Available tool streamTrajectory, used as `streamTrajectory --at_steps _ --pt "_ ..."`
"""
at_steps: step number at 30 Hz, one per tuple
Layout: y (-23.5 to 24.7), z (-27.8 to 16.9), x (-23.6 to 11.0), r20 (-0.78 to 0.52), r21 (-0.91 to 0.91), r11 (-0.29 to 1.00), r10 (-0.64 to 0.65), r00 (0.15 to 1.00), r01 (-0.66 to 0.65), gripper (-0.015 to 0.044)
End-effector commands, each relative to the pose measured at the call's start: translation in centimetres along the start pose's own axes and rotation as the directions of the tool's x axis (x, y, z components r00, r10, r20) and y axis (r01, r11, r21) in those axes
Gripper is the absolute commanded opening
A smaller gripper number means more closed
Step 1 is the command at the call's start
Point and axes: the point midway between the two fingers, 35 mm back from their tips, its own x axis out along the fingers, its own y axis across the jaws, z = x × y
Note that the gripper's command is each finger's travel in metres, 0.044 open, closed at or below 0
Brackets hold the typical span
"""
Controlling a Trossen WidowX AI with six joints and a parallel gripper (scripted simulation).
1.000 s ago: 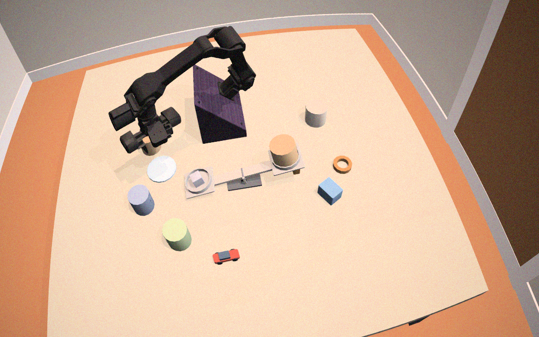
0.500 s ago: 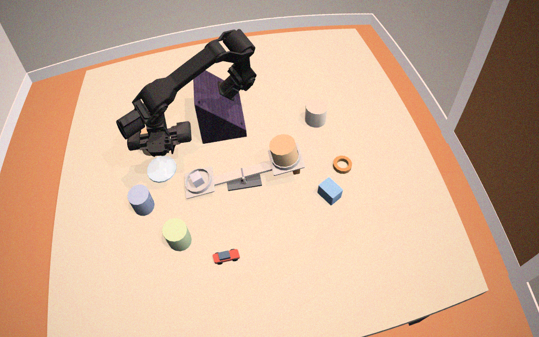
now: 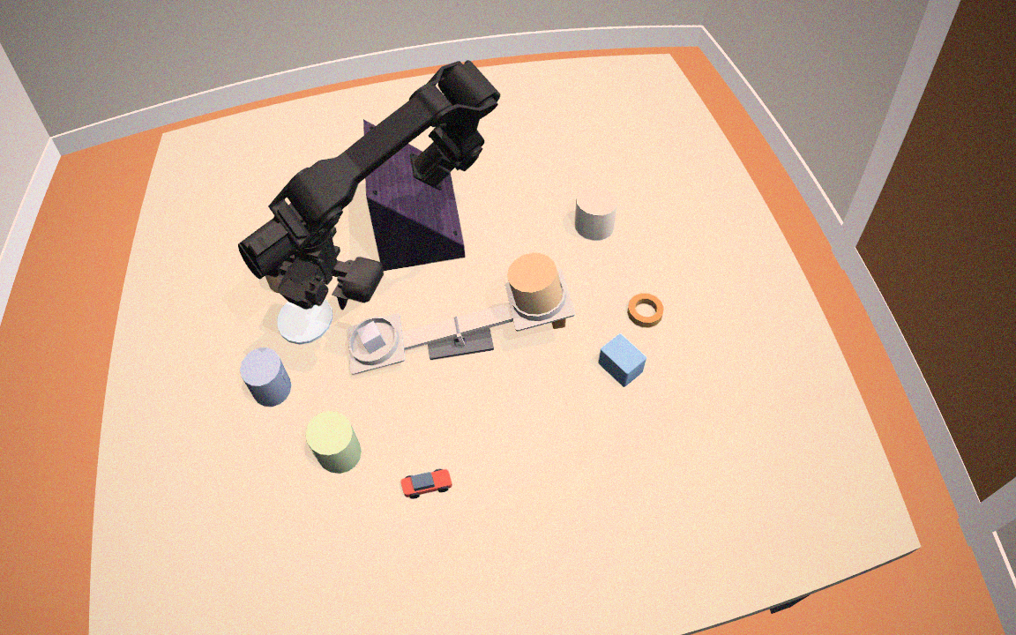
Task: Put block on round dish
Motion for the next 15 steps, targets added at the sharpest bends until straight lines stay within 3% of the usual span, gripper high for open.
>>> streamTrajectory --at_steps 1,15 --pt "1.3 0.2 0.1 -0.005 0.132 0.991 0.009 1.000 -0.008 0.0260" --pt "5.2 0.6 0.4 -0.017 0.566 0.824 0.038 0.999 -0.022 0.0260"
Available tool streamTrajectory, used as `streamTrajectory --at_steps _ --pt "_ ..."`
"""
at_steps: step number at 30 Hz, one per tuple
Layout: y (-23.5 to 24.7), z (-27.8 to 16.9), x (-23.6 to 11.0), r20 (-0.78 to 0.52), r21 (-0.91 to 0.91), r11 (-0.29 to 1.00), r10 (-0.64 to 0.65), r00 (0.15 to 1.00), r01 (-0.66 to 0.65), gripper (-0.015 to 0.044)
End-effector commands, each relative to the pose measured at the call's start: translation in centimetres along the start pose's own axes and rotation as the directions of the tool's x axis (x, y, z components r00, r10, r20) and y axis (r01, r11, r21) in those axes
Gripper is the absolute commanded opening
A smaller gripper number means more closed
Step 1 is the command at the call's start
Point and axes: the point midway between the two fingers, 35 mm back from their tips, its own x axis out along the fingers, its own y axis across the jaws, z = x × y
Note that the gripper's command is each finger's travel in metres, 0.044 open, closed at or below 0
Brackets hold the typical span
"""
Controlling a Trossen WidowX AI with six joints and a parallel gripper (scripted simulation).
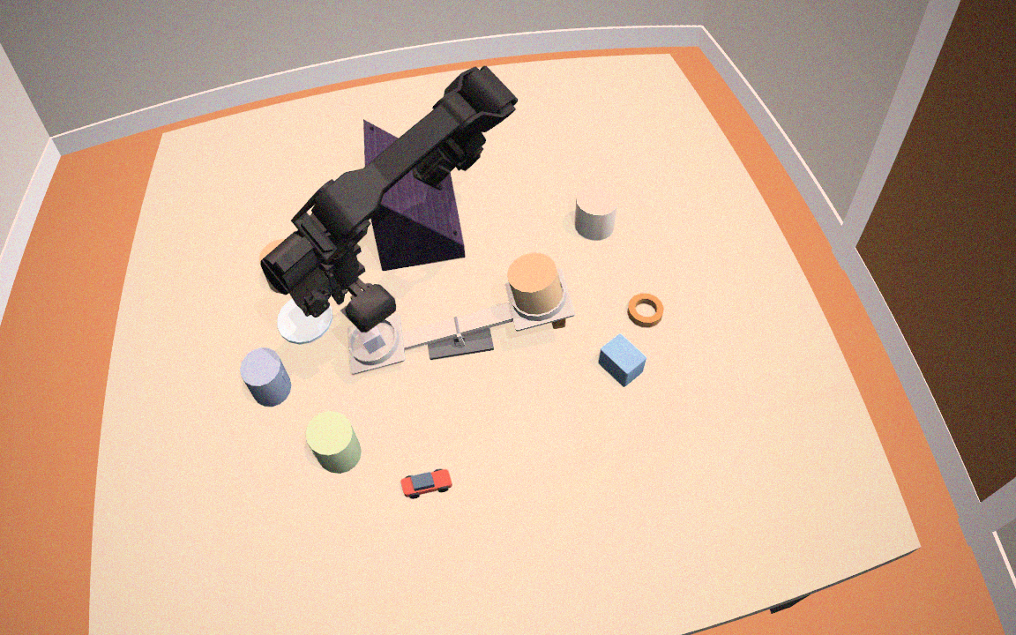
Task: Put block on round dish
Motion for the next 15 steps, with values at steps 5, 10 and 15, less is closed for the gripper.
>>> streamTrajectory --at_steps 5,10,15 --pt "2.1 -1.0 0.3 -0.018 0.258 0.966 0.011 1.000 -0.006 0.0260" --pt "2.3 -1.1 0.3 -0.020 0.278 0.960 0.012 1.000 -0.006 0.0260" --pt "2.3 -1.1 1.4 -0.020 0.278 0.960 0.012 1.000 -0.006 0.0260"
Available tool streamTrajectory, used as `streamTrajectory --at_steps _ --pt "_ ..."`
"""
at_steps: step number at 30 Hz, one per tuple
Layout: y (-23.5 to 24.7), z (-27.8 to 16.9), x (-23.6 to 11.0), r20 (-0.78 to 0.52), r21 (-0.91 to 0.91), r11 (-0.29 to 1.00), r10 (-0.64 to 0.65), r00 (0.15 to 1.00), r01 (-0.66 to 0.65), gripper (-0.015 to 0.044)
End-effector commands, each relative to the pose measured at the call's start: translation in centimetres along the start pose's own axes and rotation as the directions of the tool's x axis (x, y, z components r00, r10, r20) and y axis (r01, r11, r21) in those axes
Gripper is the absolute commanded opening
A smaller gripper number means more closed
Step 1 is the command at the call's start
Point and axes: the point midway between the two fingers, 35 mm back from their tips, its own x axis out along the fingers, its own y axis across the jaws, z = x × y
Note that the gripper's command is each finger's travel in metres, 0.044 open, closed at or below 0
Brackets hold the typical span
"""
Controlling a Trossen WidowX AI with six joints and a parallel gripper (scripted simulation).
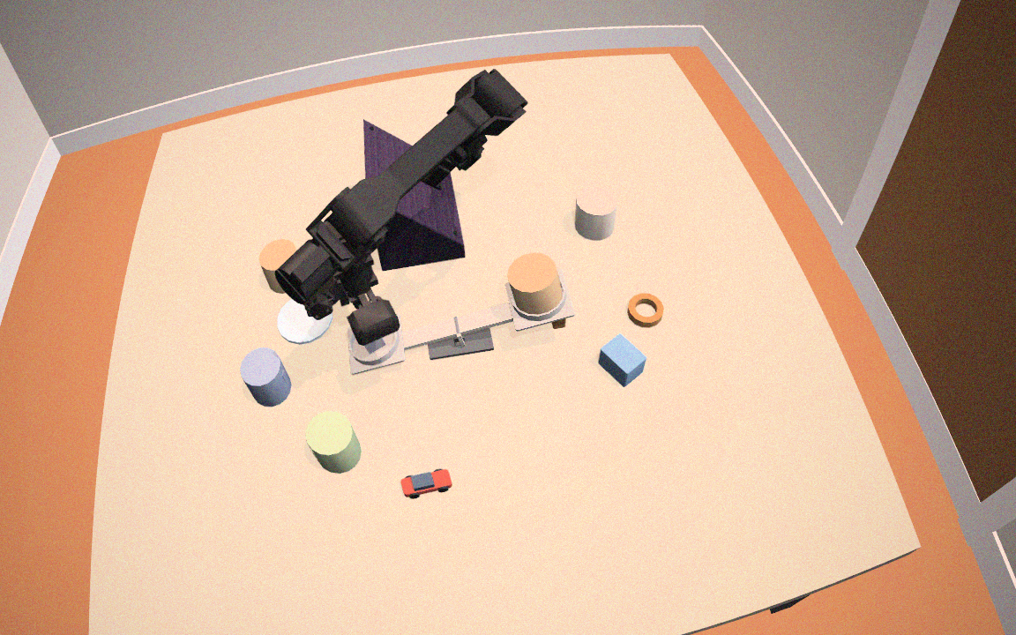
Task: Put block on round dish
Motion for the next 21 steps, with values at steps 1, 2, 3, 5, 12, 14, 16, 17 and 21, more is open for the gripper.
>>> streamTrajectory --at_steps 1,2,3,5,12,14,16,17,21 --pt "0.1 -0.2 1.3 -0.006 0.009 1.000 -0.001 1.000 0.001 0.0260" --pt "0.1 -0.2 1.4 -0.006 0.009 1.000 -0.001 1.000 0.001 0.0260" --pt "0.1 -0.2 1.4 -0.006 0.009 1.000 -0.001 1.000 0.001 0.0260" --pt "0.1 -0.2 1.5 -0.006 0.009 1.000 -0.001 1.000 0.001 0.0260" --pt "0.1 -0.1 2.6 -0.006 0.009 1.000 -0.001 1.000 0.001 0.0260" --pt "0.1 -0.1 2.9 -0.006 0.009 1.000 -0.001 1.000 0.001 0.0260" --pt "0.1 -0.2 3.3 -0.006 0.009 1.000 -0.001 1.000 0.001 0.0260" --pt "0.1 -0.2 3.4 -0.006 0.009 1.000 -0.001 1.000 0.001 0.0260" --pt "0.1 -0.2 4.1 -0.006 0.009 1.000 -0.001 1.000 0.001 0.0260"
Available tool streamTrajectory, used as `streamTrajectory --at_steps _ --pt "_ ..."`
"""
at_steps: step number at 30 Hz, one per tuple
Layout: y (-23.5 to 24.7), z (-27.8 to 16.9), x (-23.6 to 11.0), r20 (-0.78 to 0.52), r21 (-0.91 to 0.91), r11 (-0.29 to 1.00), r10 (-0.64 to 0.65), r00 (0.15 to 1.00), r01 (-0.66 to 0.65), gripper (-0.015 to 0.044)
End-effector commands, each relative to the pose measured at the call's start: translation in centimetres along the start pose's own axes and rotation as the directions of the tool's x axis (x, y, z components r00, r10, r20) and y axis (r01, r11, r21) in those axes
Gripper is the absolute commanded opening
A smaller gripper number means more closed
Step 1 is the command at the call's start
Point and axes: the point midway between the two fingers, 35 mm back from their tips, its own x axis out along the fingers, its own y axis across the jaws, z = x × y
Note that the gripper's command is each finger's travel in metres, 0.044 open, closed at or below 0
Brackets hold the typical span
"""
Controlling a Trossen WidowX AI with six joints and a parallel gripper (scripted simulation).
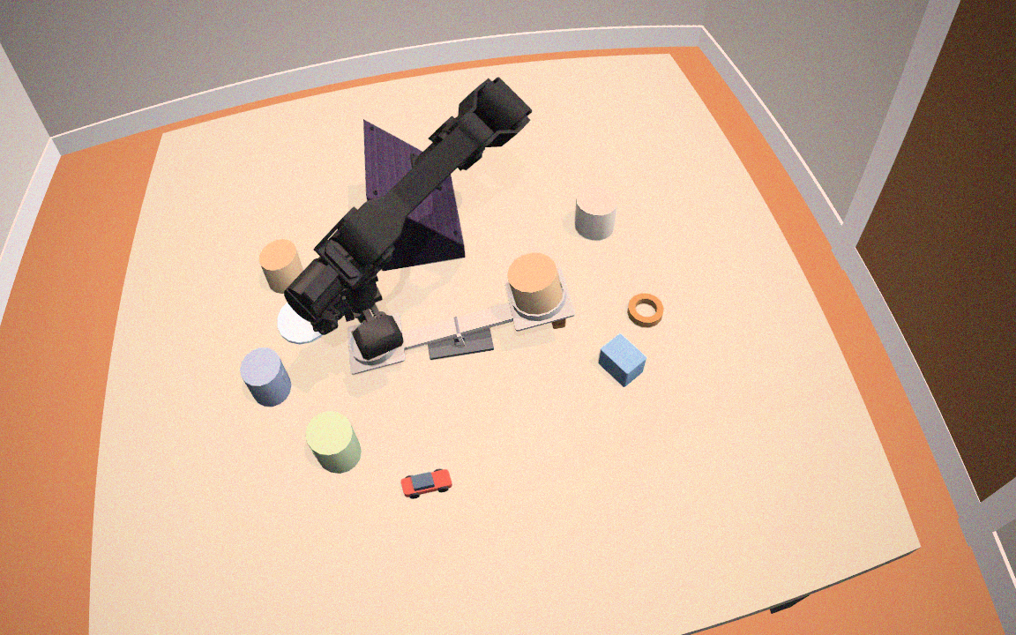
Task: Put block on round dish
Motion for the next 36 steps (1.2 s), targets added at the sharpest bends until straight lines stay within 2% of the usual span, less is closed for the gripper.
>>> streamTrajectory --at_steps 1,8,12,19,23,27,36 --pt "-0.1 -0.1 0.9 -0.008 0.007 1.000 -0.003 1.000 0.003 0.0260" --pt "-0.1 -0.2 1.8 -0.008 0.007 1.000 -0.002 1.000 0.002 0.0260" --pt "-0.1 -0.2 1.8 -0.008 0.007 1.000 -0.002 1.000 0.002 0.0155" --pt "-0.1 -0.2 1.8 -0.008 0.007 1.000 -0.002 1.000 0.002 0.0108" --pt "-0.1 -0.2 1.4 -0.009 0.002 1.000 -0.002 1.000 0.002 0.0003" --pt "0.1 0.0 0.1 -0.008 0.000 1.000 -0.003 1.000 0.003 0.0000" --pt "0.1 0.1 -5.5 -0.004 0.006 1.000 -0.004 1.000 0.004 0.0000"
